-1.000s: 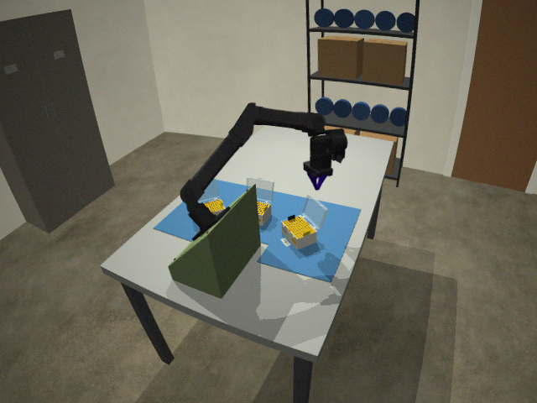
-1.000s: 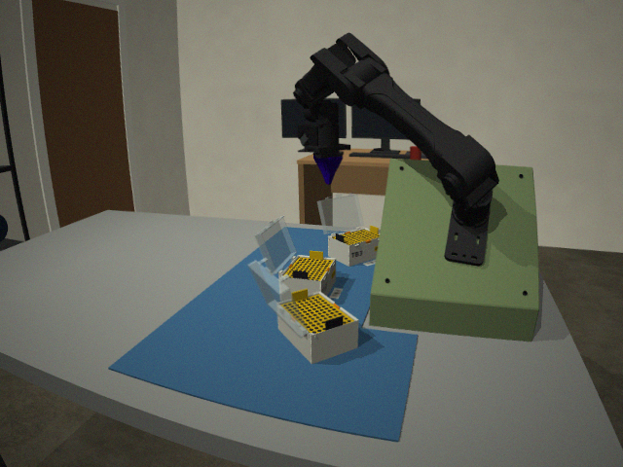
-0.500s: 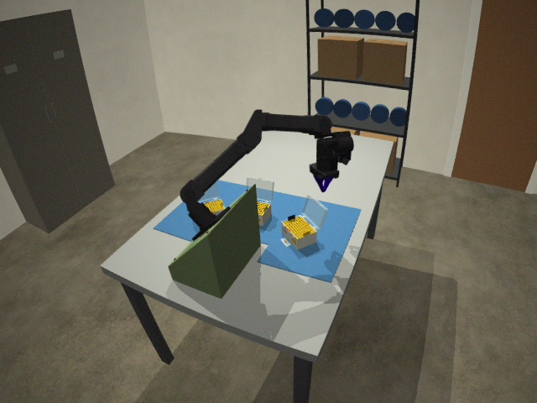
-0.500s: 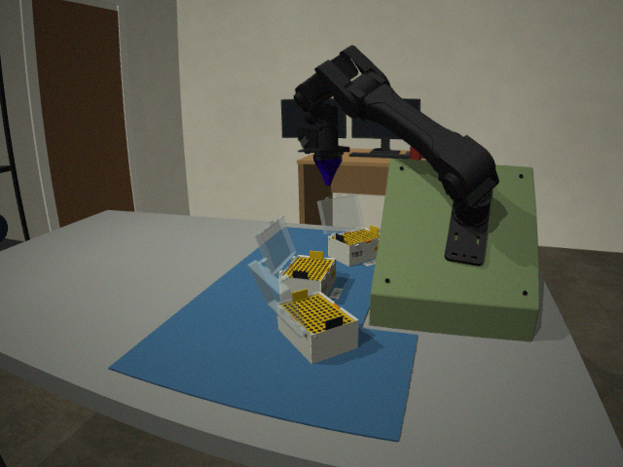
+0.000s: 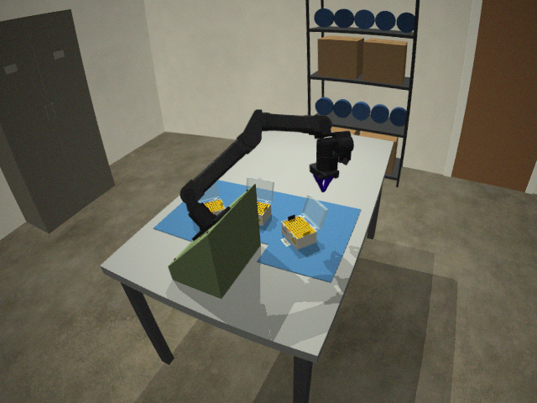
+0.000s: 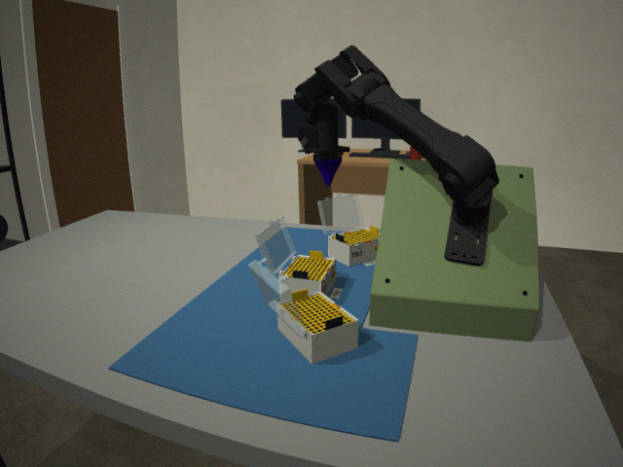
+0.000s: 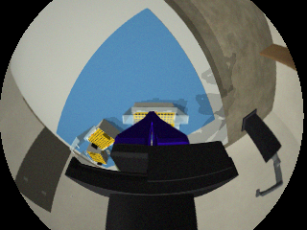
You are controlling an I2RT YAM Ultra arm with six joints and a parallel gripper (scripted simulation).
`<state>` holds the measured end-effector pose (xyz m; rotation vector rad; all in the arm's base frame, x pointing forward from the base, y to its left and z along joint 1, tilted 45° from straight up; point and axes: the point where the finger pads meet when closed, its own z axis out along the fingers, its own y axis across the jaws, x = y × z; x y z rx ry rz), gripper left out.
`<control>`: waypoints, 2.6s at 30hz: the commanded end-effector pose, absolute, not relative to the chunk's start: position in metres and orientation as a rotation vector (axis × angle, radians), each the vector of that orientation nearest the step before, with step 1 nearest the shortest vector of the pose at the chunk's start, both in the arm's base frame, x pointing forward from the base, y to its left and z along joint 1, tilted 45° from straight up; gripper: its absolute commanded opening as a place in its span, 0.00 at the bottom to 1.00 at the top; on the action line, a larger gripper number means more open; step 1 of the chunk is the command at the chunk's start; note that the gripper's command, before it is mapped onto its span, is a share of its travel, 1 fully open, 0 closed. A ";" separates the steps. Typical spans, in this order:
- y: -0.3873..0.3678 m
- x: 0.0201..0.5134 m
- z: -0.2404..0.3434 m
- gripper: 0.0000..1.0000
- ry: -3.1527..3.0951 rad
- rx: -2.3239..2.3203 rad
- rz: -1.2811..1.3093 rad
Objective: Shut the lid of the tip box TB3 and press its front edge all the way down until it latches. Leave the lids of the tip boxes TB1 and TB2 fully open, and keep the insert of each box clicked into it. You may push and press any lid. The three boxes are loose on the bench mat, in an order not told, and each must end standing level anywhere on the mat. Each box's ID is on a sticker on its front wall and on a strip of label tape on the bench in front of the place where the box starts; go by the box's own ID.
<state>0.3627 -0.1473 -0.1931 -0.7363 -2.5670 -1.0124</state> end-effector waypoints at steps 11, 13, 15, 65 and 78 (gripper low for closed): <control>-0.160 0.366 -0.198 0.00 -2.557 -0.757 -1.021; -0.160 0.366 -0.198 0.00 -2.557 -0.757 -1.021; -0.160 0.366 -0.198 0.00 -2.557 -0.757 -1.021; -0.123 0.362 -0.235 0.00 -2.557 -0.757 -1.021; -0.123 0.362 -0.235 0.00 -2.557 -0.757 -1.021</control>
